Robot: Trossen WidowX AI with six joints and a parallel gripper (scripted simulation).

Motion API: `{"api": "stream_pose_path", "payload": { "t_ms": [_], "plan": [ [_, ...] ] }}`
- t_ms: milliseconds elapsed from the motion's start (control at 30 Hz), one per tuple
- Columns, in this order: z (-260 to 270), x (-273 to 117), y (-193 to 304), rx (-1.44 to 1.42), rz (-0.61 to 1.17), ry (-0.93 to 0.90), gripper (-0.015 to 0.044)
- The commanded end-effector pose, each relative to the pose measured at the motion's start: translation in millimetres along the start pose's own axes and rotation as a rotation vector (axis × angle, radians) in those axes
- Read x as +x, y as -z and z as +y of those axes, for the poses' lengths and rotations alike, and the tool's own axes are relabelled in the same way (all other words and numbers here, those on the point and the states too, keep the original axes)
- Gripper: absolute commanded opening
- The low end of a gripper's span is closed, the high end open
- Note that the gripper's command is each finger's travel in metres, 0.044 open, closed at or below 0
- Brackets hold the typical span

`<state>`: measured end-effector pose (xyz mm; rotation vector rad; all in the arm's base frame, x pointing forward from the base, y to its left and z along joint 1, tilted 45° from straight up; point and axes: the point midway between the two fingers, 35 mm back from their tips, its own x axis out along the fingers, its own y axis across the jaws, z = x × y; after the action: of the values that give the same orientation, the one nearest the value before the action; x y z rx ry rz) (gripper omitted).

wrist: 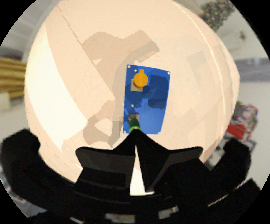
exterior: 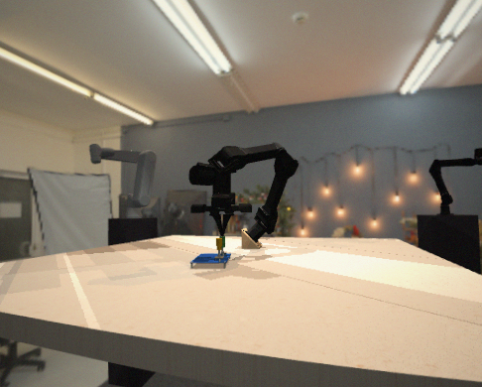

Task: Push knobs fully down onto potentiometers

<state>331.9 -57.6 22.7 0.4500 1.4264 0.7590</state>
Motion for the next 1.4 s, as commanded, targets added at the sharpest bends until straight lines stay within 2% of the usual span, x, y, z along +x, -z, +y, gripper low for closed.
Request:
{"api": "stream_pose_path", "payload": {
  "t_ms": [0,1367],
  "plan": [
    [0.6,-0.1,-0.1,0.005,-0.001,-0.002,0.0000],
    [0.7,10.7,-0.1,0.004,-0.001,-0.002,0.0000]
  ]
}}
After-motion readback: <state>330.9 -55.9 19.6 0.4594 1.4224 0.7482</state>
